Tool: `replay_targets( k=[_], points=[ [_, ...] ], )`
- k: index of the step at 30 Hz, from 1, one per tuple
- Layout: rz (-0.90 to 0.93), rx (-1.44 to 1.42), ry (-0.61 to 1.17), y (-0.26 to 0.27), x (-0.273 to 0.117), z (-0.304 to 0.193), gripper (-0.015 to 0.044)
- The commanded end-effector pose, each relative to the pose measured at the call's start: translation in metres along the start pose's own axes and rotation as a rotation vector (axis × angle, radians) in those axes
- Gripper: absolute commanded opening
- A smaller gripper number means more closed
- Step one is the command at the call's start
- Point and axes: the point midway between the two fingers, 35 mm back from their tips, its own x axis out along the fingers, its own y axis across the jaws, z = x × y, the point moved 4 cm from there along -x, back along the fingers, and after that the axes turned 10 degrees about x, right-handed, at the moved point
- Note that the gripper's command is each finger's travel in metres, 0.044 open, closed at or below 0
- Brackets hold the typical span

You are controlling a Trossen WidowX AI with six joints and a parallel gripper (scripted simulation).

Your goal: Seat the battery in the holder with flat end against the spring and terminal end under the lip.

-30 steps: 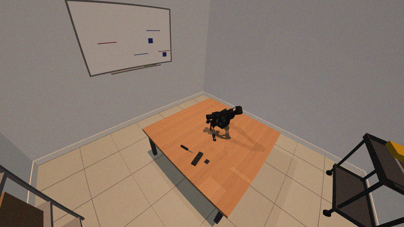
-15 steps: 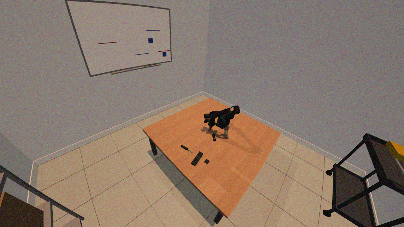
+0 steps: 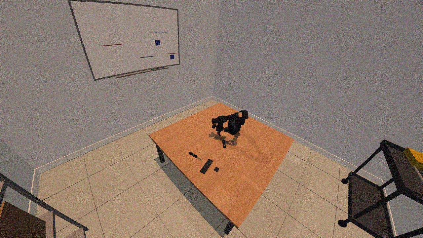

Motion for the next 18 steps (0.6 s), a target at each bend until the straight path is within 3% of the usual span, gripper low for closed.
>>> replay_targets(
  k=[1, 7, 14, 18],
  points=[
    [0.0, 0.002, 0.004, -0.007, 0.001, -0.001, 0.0],
    [-0.002, 0.001, 0.0, -0.008, -0.006, 0.001, 0.0],
    [-0.004, 0.002, 0.005, -0.011, -0.073, 0.001, 0.0],
    [-0.003, 0.002, 0.005, -0.01, -0.08, 0.0, 0.0]
  ],
)
